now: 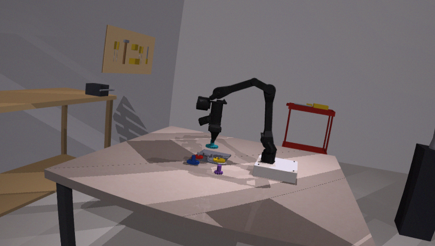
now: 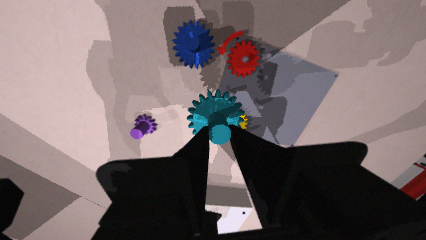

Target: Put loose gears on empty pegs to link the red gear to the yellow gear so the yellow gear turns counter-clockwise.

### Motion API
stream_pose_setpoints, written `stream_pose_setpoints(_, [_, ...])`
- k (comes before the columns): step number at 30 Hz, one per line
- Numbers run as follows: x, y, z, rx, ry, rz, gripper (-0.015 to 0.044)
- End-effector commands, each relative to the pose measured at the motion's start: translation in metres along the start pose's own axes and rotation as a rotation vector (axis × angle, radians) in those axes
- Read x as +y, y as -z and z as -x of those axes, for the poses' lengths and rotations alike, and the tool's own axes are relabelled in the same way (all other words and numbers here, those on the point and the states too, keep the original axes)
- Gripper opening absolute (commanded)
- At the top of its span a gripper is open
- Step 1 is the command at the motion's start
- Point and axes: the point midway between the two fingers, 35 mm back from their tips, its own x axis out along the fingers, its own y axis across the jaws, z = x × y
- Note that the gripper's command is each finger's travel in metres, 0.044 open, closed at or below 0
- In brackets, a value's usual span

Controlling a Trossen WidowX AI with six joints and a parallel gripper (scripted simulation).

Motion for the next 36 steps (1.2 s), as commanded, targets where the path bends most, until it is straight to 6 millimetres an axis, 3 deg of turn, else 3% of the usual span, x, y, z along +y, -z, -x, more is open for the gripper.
stream_pose_setpoints(1, [-0.01,-0.004,-0.009,-0.002,0.001,0.0,0.0])
stream_pose_setpoints(11, [-0.033,-0.013,-0.031,-0.004,0.004,0.008,0.0])
stream_pose_setpoints(36, [-0.033,-0.013,-0.028,-0.004,0.004,0.02,0.0])
